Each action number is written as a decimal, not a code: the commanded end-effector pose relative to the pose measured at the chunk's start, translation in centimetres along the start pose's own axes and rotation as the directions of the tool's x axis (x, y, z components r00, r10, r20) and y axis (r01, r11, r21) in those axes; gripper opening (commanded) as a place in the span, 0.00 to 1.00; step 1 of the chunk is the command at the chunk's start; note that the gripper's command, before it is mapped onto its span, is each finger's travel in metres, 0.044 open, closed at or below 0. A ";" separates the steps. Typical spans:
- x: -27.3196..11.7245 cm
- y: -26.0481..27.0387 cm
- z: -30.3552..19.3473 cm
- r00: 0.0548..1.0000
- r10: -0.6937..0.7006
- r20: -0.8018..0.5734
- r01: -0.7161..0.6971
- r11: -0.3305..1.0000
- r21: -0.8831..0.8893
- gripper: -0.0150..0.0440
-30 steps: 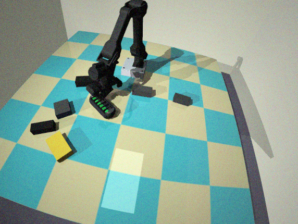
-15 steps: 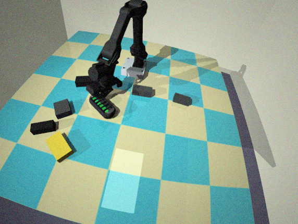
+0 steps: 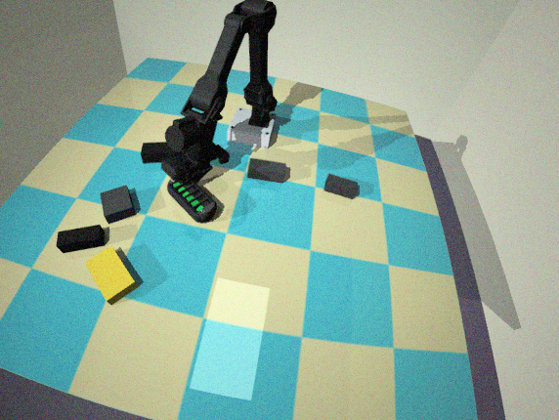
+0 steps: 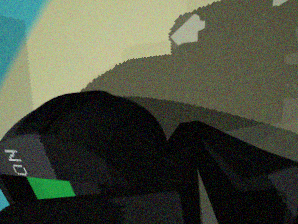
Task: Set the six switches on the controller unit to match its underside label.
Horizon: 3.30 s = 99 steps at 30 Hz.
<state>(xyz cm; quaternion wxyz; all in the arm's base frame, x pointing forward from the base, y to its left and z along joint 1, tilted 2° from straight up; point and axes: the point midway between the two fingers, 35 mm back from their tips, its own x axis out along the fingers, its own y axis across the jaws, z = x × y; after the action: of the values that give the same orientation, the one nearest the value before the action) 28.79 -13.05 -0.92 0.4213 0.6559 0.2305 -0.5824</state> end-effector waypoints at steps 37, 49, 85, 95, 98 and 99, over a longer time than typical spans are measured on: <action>0.0 1.2 0.0 0.999 0.033 -0.001 -0.033 0.999 0.005 0.25; -5.8 0.3 -0.1 1.000 0.031 -0.002 -0.031 0.999 0.005 0.25; -0.7 -1.0 -0.1 1.000 0.031 -0.003 -0.031 1.000 -0.001 0.25; -0.5 -0.8 -0.1 1.000 0.031 -0.003 -0.031 1.000 -0.001 0.25; -0.5 -0.7 -0.1 1.000 0.031 -0.003 -0.031 1.000 -0.001 0.25; -0.5 -0.7 -0.1 1.000 0.031 -0.003 -0.031 1.000 -0.001 0.25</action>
<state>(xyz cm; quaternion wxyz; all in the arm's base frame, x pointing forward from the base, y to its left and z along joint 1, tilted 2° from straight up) 27.91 -12.42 -0.71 0.4286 0.6593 0.2215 -0.5766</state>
